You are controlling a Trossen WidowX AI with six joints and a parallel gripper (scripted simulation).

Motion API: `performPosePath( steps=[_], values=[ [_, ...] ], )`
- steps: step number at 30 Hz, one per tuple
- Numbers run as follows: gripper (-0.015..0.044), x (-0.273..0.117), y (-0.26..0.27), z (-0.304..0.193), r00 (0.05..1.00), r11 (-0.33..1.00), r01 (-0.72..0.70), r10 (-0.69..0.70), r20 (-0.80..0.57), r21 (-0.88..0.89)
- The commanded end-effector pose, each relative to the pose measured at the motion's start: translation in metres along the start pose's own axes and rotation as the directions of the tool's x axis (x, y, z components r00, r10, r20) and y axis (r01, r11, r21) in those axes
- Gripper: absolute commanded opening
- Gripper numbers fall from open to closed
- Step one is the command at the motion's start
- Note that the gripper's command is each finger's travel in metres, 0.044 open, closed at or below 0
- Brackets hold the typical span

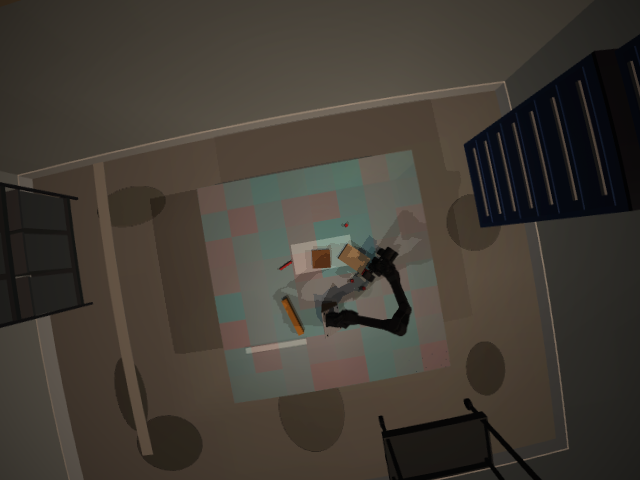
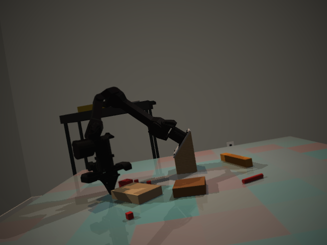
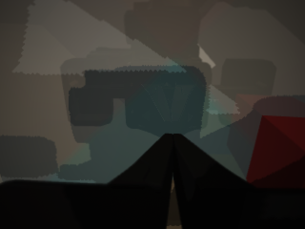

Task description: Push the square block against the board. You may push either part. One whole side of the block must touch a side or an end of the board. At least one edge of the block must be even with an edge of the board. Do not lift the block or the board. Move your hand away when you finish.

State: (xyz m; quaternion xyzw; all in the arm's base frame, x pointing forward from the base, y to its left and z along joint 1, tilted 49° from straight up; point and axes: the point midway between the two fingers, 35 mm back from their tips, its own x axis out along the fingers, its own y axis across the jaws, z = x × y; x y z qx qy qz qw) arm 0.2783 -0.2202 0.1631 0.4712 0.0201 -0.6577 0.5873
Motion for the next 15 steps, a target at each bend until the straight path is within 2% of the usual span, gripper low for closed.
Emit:
performPosePath(
  steps=[1, 15],
  values=[
    [0.0, 0.001, 0.001, -0.002, 1.0, 1.0, -0.008, 0.008, -0.005, 0.001],
    [0.0, 0.002, 0.002, -0.015, 1.0, 1.0, -0.005, 0.005, -0.007, 0.001]
  ],
)
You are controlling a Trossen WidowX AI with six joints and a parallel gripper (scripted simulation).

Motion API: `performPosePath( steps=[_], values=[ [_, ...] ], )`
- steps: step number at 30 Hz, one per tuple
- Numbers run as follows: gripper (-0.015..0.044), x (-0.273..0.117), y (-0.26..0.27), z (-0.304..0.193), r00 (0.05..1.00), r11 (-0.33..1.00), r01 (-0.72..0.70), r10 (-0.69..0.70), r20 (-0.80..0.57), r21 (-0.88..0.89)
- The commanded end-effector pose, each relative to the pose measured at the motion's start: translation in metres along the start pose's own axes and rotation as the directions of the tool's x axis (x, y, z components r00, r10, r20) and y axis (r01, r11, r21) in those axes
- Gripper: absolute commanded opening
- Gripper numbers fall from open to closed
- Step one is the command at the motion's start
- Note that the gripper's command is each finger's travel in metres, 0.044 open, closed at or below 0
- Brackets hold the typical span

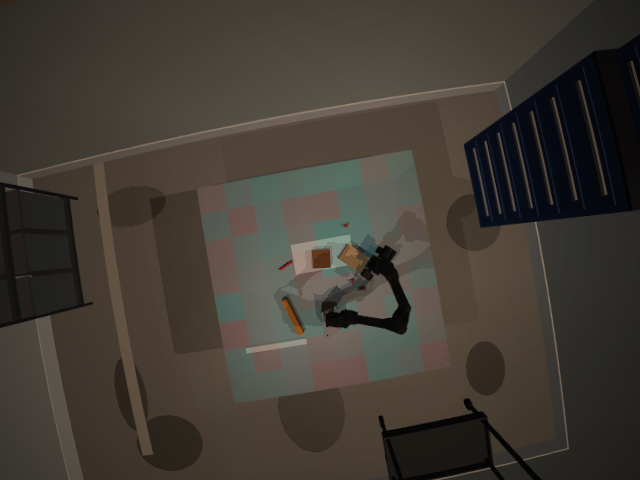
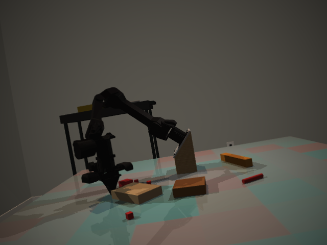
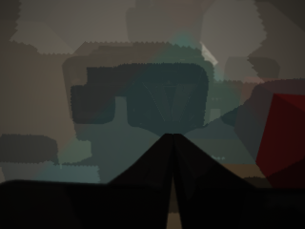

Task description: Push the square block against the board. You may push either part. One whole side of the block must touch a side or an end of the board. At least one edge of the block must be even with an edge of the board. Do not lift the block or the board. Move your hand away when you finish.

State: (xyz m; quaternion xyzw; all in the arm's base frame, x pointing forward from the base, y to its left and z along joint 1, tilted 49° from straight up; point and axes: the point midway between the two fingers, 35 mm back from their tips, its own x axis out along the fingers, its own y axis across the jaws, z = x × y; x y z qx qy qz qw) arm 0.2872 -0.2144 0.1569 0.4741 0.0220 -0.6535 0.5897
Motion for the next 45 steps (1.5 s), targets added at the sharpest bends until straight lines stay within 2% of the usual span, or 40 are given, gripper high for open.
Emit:
performPosePath(
  steps=[1, 45],
  values=[
    [0.0, 0.001, 0.0, -0.003, 1.0, 1.0, 0.002, -0.002, 0.003, 0.003],
    [0.0, 0.002, 0.003, -0.044, 1.0, 1.0, 0.006, -0.006, -0.001, 0.004]
  ],
)
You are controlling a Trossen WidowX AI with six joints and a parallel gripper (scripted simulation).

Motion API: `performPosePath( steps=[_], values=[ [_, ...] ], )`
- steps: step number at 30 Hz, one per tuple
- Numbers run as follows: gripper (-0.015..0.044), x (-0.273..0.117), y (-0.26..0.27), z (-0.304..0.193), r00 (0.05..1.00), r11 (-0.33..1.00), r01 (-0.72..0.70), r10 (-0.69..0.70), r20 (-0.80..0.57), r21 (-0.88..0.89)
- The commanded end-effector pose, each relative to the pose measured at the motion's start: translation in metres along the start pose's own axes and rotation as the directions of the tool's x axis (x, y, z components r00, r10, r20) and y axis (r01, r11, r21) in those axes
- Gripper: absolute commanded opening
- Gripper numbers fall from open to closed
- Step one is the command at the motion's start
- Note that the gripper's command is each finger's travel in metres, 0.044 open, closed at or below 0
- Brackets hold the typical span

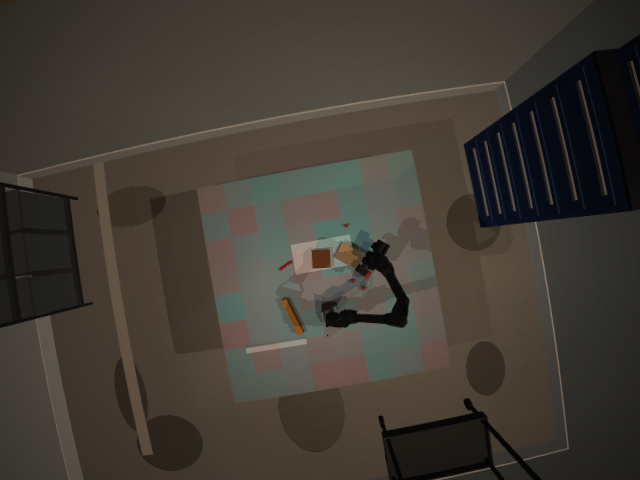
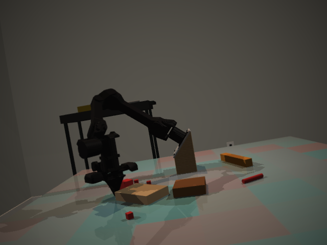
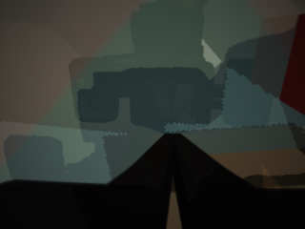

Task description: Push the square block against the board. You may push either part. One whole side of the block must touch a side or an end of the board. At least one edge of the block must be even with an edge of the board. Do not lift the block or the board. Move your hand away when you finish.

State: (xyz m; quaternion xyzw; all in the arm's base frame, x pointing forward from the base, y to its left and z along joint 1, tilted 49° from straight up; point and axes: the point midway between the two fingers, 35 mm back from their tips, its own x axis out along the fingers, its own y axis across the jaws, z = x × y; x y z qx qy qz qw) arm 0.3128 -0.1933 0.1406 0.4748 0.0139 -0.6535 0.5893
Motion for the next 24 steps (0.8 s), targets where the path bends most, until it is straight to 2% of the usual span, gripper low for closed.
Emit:
performPosePath(
  steps=[1, 24],
  values=[
    [0.0, 0.004, -0.003, -0.008, 1.0, 1.0, 0.013, -0.013, -0.01, -0.008],
    [0.0, 0.004, -0.002, -0.03, 1.0, 1.0, 0.014, -0.014, -0.011, -0.007]
  ],
)
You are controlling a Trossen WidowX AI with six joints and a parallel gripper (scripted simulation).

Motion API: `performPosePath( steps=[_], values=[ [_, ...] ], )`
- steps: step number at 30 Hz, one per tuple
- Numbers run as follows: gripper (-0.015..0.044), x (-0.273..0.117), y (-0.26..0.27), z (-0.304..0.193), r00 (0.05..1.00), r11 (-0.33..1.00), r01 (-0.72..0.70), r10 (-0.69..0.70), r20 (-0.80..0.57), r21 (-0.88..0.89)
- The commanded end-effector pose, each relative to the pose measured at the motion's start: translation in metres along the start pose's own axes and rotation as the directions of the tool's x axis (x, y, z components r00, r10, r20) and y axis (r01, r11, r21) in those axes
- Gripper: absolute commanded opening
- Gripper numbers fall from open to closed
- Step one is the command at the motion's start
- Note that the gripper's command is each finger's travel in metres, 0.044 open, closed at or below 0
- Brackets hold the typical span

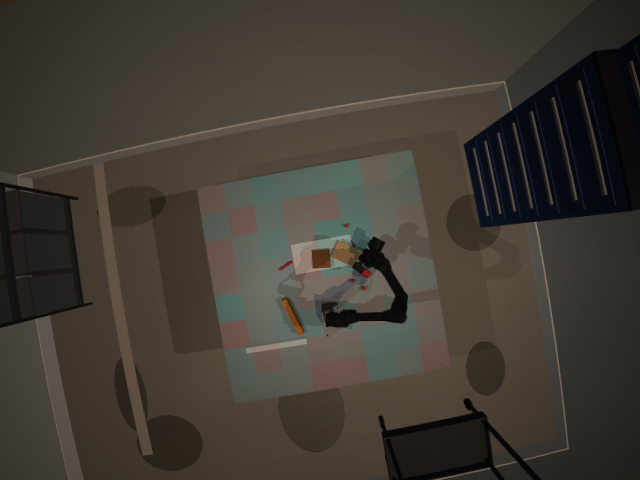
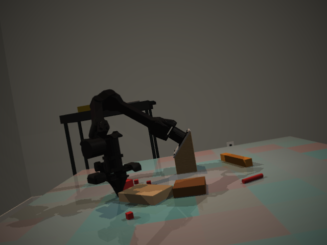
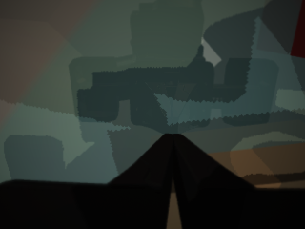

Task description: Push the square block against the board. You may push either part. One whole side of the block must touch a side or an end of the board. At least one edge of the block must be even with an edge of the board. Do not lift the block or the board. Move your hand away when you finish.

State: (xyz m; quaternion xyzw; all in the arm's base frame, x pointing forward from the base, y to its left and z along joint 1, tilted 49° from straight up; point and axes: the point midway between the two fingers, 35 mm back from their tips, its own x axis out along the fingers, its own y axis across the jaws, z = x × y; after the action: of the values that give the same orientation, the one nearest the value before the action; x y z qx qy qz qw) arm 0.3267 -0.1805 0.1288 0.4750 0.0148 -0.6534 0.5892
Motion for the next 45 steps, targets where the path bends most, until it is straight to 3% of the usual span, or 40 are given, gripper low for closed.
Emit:
performPosePath(
  steps=[1, 45],
  values=[
    [0.0, 0.004, -0.003, -0.008, 1.0, 1.0, 0.013, -0.013, -0.009, -0.006],
    [0.0, 0.004, -0.003, -0.042, 1.0, 1.0, 0.014, -0.014, -0.01, -0.006]
  ],
)
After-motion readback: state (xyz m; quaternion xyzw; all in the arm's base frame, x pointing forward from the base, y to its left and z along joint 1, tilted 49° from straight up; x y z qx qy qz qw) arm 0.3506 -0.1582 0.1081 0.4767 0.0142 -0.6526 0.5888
